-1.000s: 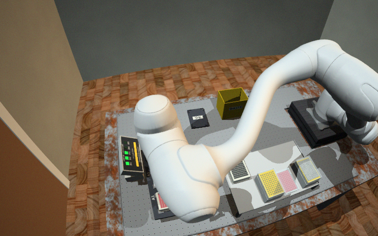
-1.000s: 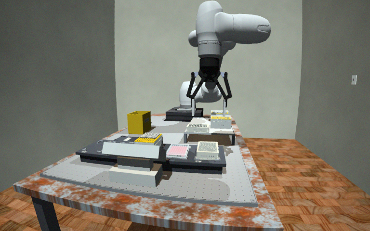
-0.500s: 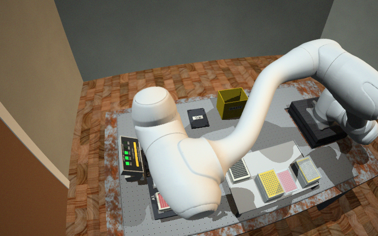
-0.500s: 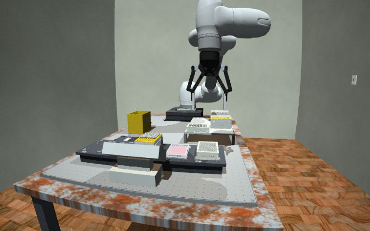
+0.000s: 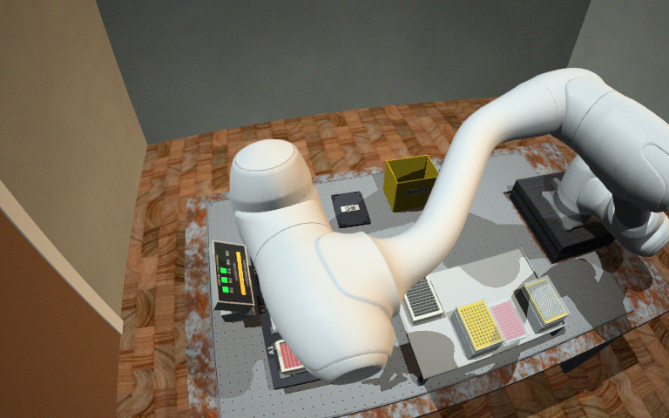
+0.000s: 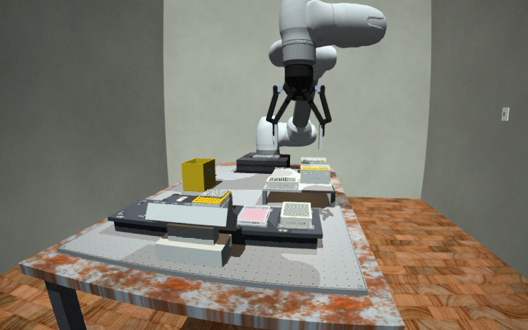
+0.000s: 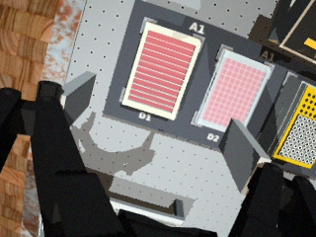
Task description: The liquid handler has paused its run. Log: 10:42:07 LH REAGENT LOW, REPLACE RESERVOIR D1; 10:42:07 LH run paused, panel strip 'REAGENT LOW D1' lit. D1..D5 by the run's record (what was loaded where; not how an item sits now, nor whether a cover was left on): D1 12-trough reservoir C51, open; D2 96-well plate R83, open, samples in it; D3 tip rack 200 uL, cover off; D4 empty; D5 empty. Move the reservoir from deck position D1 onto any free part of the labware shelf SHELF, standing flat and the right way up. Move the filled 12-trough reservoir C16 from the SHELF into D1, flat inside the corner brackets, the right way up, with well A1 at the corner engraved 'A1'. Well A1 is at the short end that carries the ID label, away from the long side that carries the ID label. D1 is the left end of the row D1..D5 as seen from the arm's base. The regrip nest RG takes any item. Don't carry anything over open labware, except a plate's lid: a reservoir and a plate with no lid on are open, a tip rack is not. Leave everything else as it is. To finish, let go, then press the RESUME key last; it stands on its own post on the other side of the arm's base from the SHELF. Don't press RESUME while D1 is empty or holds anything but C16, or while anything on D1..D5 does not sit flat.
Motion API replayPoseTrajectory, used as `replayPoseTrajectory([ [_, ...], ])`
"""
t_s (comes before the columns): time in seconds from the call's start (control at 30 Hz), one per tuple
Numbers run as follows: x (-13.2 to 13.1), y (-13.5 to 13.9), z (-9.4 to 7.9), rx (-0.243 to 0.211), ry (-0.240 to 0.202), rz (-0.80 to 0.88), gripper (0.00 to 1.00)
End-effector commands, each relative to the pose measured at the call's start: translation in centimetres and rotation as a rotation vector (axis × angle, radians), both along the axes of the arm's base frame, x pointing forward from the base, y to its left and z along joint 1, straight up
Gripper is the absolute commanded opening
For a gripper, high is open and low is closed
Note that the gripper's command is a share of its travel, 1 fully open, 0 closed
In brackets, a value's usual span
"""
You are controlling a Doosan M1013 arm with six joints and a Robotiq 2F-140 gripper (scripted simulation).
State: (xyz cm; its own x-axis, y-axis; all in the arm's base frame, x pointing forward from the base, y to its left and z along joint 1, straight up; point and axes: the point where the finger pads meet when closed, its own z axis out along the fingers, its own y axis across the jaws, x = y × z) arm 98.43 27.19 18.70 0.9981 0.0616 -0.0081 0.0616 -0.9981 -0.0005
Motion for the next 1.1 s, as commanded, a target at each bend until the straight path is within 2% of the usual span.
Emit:
replayPoseTrajectory([
  [0.0,0.0,0.0,0.4,0.000,0.000,0.000,0.77],
  [0.17,0.0,0.0,0.8,0.000,0.000,0.000,0.77],
  [0.2,-0.5,0.0,0.8,0.000,0.000,-0.020,0.00],
  [0.53,-5.5,-0.2,0.9,-0.002,0.000,-0.220,0.00],
  [0.6,-5.5,-0.2,0.9,-0.002,0.000,-0.220,0.00],
  [0.77,-7.9,-0.3,1.0,-0.002,0.000,-0.320,0.00],
  [1.07,-7.9,-0.3,1.0,-0.004,0.000,-0.500,0.00],
])
